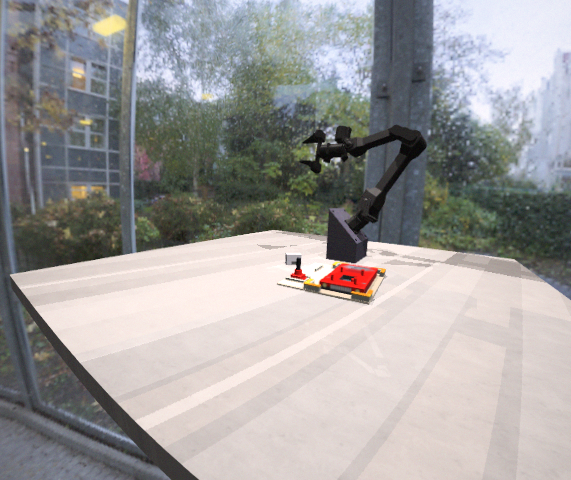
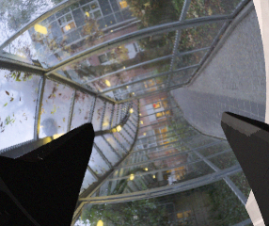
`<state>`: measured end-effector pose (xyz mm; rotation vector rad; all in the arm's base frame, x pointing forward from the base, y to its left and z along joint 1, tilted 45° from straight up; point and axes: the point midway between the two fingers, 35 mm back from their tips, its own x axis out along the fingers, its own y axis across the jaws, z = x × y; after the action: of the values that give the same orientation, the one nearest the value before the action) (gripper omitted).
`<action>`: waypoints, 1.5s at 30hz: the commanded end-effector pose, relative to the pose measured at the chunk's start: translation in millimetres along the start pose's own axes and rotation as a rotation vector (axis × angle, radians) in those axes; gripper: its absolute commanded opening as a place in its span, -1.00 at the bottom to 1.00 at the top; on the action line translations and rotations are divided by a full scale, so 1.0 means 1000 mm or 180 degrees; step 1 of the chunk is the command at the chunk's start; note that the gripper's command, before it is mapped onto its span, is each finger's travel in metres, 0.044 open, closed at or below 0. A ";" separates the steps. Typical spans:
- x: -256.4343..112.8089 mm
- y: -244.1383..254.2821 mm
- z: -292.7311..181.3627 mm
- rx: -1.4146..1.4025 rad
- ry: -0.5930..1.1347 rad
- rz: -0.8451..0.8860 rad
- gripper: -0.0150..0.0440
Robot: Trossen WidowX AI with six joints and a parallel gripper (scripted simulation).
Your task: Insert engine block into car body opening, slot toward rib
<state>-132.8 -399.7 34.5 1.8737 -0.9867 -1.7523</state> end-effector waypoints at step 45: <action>0.012 -0.148 -0.185 -0.4490 0.2341 -0.0987 1.00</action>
<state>70.0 -348.0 -46.0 1.4200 0.6502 -1.1412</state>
